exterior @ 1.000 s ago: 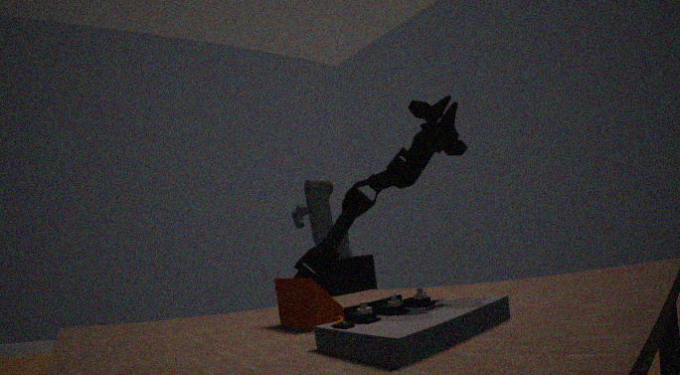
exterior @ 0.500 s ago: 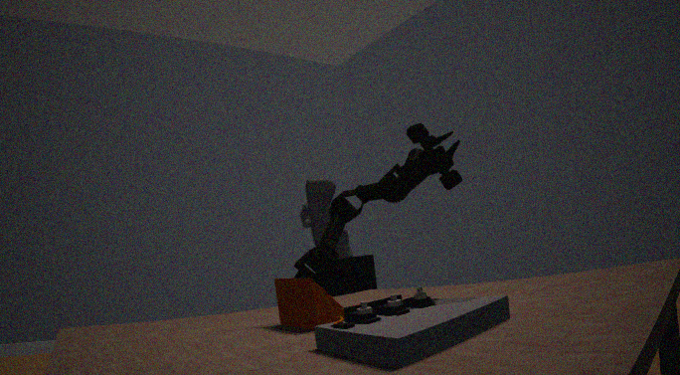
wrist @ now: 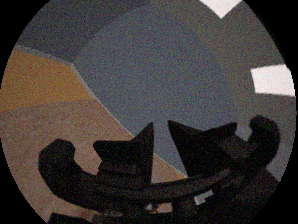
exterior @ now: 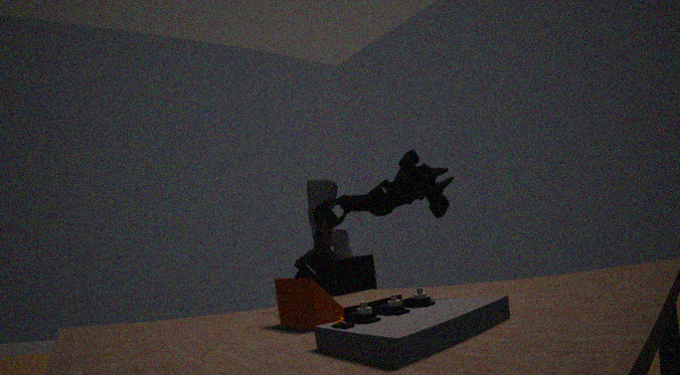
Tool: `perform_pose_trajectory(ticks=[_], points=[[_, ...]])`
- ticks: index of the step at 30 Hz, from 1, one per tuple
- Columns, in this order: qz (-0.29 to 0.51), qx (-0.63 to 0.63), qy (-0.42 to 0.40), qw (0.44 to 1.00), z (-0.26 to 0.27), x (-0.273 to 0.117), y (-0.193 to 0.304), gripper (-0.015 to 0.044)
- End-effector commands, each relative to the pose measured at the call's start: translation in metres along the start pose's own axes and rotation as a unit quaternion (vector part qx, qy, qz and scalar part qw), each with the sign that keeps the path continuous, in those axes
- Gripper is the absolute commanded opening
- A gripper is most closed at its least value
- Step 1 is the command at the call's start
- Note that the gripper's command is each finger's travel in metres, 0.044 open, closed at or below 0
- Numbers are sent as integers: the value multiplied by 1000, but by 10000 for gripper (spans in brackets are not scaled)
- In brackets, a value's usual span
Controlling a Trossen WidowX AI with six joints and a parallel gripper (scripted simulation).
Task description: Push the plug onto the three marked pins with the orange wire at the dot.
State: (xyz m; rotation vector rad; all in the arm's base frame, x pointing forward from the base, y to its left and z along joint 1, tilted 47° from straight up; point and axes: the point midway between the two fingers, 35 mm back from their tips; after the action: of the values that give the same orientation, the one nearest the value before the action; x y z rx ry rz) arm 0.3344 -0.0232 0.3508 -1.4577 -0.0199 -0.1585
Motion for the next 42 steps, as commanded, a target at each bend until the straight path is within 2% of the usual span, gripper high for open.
perform_pose_trajectory(ticks=[1,3,8,21,31,42], points=[[20,43,-28,998,12,-15,14,115],[31,65,-41,997,18,-23,22,115],[69,47,-36,996,14,-10,35,115],[279,-18,-30,960,-21,44,119,115],[438,-21,-49,897,-59,62,195,115],[584,30,-94,806,-103,56,278,115]])
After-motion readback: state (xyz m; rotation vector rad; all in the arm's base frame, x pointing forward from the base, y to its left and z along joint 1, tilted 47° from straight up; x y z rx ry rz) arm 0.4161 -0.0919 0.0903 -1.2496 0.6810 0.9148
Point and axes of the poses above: the point midway between the two fingers, 35 mm back from their tips, its own x axis out along the fingers, its own z axis across the jaws, y = z × x, and after that the axes turned 14 degrees about x, right-handed
